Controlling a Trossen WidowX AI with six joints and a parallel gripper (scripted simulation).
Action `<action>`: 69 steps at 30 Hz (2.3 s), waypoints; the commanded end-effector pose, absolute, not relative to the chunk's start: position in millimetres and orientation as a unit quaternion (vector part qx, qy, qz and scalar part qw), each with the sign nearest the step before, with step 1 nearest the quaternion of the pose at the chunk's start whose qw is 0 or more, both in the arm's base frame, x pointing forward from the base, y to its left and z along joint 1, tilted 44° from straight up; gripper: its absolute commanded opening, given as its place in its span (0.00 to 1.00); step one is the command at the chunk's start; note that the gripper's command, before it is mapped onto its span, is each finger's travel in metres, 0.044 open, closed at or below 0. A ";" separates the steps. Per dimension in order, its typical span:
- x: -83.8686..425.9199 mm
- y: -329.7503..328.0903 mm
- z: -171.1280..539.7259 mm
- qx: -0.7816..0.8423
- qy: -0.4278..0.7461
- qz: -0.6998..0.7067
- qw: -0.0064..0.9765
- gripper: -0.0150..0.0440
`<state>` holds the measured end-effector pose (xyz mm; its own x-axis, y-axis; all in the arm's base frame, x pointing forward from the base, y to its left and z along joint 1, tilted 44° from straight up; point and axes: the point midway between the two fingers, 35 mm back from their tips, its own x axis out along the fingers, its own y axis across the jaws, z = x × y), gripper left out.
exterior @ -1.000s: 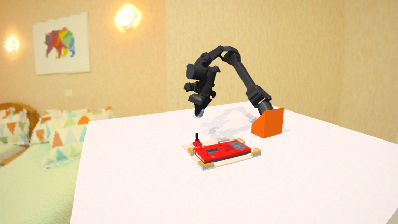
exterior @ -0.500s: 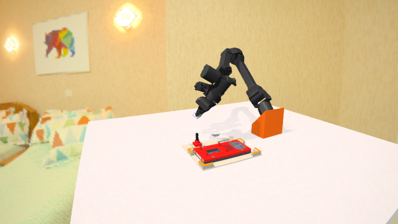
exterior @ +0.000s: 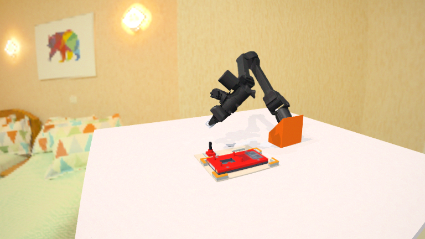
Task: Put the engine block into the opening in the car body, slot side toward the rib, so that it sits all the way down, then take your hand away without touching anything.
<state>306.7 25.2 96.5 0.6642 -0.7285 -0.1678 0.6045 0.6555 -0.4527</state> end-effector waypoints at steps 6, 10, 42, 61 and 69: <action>300.5 10.9 87.4 -0.206 0.131 -0.371 0.896 0.25; 300.4 7.6 85.0 -0.207 0.129 -0.371 0.896 0.25; 310.1 -37.3 38.5 -0.199 0.146 -0.373 0.894 0.25; 312.9 -48.9 26.6 -0.195 0.159 -0.374 0.893 0.52; 312.9 -48.9 26.6 -0.195 0.159 -0.374 0.893 0.88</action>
<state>313.1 -48.9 26.7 0.6703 -0.7291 -0.1383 0.6059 0.6453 -0.4652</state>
